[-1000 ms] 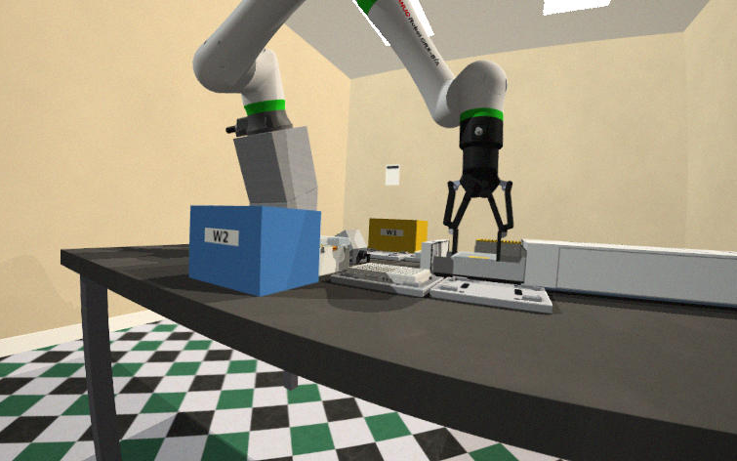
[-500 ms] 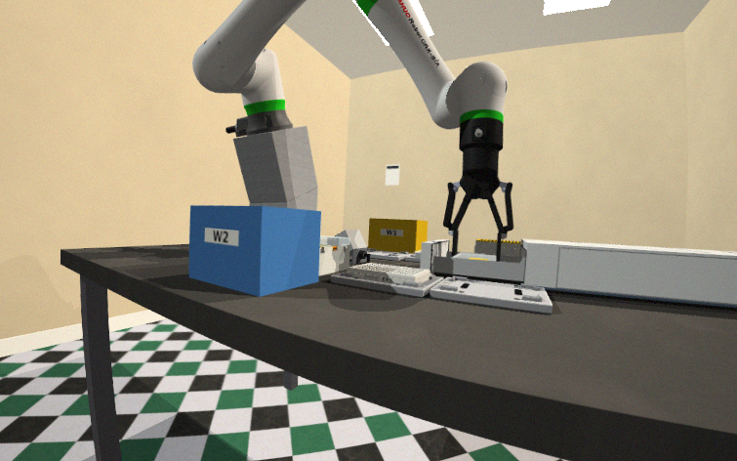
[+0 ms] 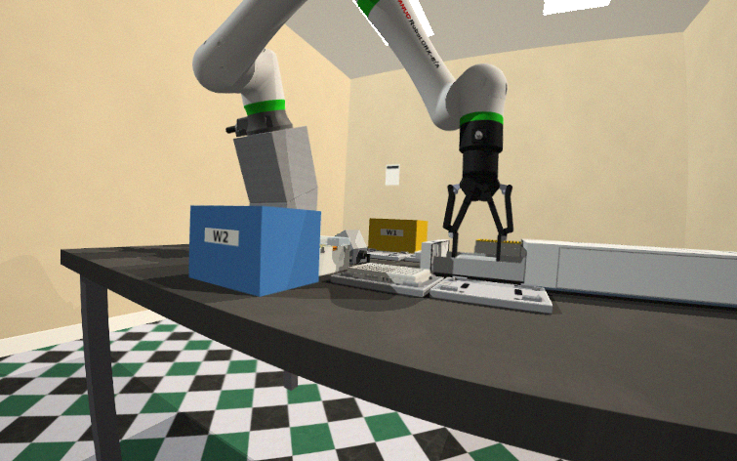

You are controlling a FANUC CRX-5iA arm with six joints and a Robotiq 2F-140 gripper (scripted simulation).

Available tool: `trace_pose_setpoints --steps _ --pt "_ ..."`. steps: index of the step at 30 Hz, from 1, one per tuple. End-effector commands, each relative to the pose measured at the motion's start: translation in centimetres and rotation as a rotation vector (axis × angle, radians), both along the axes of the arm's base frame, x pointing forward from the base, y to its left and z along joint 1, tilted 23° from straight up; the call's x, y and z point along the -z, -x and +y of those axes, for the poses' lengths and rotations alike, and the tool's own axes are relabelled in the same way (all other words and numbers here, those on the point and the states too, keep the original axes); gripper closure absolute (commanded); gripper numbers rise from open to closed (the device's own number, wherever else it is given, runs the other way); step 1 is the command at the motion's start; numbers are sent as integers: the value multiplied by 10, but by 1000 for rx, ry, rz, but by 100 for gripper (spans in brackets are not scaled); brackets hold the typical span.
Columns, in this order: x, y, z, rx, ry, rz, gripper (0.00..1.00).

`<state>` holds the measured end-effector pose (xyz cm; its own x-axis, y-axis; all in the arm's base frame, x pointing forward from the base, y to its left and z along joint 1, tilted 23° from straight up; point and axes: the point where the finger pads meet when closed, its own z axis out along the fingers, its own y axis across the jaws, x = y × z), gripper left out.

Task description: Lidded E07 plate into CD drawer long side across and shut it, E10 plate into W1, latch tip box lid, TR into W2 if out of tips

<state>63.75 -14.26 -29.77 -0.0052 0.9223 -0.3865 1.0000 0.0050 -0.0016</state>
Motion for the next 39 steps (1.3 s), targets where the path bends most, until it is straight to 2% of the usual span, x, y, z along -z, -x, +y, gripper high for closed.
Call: trace_pose_setpoints --steps 1,39 --pt "0 -1 0 -1 0 -2 90" --pt "6 -1 -2 -1 0 -2 90"
